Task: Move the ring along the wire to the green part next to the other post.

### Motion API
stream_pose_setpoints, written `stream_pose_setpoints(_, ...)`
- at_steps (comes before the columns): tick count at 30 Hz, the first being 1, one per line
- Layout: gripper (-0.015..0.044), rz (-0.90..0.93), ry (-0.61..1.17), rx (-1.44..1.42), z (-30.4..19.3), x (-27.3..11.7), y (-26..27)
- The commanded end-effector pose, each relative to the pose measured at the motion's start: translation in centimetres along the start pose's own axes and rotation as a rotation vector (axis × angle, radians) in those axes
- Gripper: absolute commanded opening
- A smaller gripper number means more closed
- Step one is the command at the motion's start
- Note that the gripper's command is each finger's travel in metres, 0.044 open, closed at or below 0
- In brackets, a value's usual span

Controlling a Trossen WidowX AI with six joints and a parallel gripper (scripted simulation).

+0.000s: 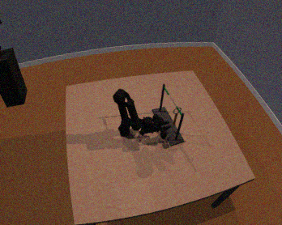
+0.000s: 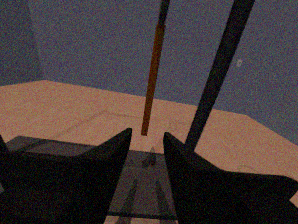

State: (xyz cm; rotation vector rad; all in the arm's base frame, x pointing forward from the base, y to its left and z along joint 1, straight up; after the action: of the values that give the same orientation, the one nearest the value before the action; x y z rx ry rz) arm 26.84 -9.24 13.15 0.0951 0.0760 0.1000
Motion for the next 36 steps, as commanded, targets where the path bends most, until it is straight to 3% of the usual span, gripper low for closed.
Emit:
stream_pose_setpoints(1,0.0160,-0.001,0.005,0.011,-0.1,0.7,-0.1)
stream_pose_setpoints(36,0.0160,0.000,-0.001,0.011,-0.2,6.0,0.2)
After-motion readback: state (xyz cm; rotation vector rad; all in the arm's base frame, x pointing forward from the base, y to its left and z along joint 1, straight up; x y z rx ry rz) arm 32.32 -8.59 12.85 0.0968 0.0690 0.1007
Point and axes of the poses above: the point midway between the two fingers, 35 mm back from their tips, its own x axis out along the fingers, its own y axis across the jaws, z = x × y, the point moved 1 cm from there along -x, back along the fingers, and after that the axes turned 7 degrees about x, right-handed, at the moved point
